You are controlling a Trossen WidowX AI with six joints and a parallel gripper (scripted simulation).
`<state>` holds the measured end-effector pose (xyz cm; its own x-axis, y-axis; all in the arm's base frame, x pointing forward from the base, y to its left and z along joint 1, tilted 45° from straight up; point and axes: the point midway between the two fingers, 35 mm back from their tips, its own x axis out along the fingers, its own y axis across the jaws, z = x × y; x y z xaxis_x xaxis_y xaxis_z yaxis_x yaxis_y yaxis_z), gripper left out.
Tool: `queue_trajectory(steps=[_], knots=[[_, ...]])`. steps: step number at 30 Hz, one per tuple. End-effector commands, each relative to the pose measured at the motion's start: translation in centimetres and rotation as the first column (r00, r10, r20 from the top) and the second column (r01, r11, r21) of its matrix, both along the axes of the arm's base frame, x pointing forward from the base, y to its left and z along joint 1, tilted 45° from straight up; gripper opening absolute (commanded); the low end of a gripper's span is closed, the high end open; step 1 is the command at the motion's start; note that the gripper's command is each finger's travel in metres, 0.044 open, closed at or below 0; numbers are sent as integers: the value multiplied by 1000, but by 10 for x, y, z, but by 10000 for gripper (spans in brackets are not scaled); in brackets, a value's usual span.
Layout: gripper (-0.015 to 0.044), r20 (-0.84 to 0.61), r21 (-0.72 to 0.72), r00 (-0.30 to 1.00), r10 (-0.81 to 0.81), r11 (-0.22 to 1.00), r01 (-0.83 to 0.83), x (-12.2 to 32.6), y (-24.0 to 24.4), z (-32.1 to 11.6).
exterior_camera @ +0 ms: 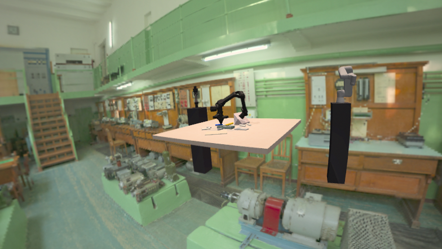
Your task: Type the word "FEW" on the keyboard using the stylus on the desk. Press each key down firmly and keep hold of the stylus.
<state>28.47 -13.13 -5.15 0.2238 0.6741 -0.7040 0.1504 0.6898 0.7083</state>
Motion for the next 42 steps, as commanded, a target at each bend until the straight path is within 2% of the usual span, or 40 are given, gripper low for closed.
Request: queue_trajectory(steps=[1, 9, 14, 24, 31, 42], knots=[[0, 18, -15, 1000, 13, 1000, -13, 4, -3, 2], [0, 18, -15, 1000, 13, 1000, -13, 3, -2, 3], [0, 16, -14, 1000, 13, 1000, -13, -20, 22, 17], [0, 16, -14, 1000, 13, 1000, -13, -21, 23, 18], [0, 16, -10, 1000, 13, 1000, -13, -11, 74, 68], [0, 16, -9, 1000, 13, 1000, -13, -11, 75, 70]])
